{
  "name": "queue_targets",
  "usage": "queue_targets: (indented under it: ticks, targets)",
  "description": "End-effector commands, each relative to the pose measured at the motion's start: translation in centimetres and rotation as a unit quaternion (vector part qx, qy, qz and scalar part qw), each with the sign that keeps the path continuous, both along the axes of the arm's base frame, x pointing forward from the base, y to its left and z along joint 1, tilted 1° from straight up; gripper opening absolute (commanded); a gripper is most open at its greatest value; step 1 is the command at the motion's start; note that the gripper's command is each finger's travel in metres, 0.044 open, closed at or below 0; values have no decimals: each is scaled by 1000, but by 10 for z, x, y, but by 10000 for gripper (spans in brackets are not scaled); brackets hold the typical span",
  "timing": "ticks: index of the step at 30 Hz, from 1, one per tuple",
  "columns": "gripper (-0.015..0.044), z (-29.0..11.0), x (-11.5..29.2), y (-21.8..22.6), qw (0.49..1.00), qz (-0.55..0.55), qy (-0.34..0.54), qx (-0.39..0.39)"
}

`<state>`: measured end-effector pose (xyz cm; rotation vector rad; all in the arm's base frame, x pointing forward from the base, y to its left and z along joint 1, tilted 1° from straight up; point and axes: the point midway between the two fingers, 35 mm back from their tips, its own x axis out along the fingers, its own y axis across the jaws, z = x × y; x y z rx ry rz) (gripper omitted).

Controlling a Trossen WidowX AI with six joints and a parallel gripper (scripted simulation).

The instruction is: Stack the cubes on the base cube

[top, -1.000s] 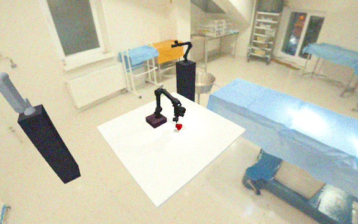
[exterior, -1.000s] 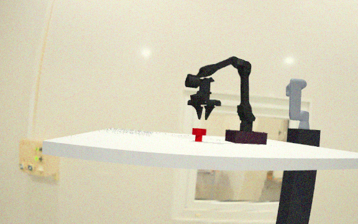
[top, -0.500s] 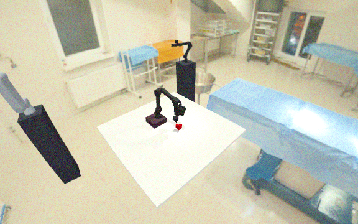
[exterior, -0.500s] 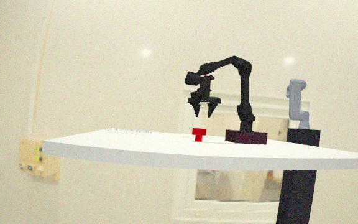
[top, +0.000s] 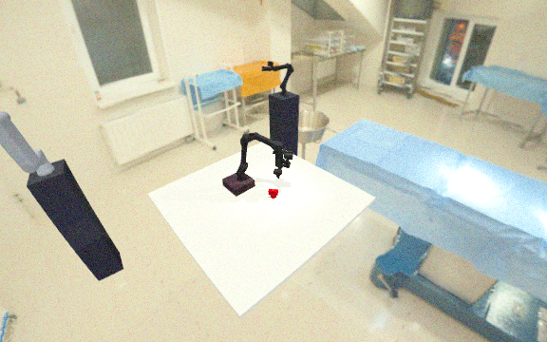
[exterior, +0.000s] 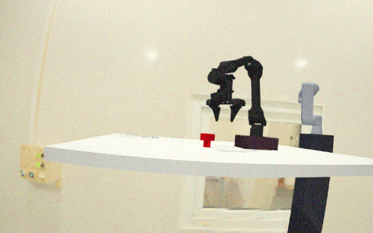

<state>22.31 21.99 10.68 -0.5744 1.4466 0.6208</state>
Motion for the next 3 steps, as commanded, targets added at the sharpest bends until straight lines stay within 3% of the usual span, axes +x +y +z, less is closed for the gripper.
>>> queue_targets:
  ticks: [1,3]
  targets:
    - [400,0,-2,4,1000,-9,2,-1]
    - [400,0,-2,4,1000,-9,2,-1]
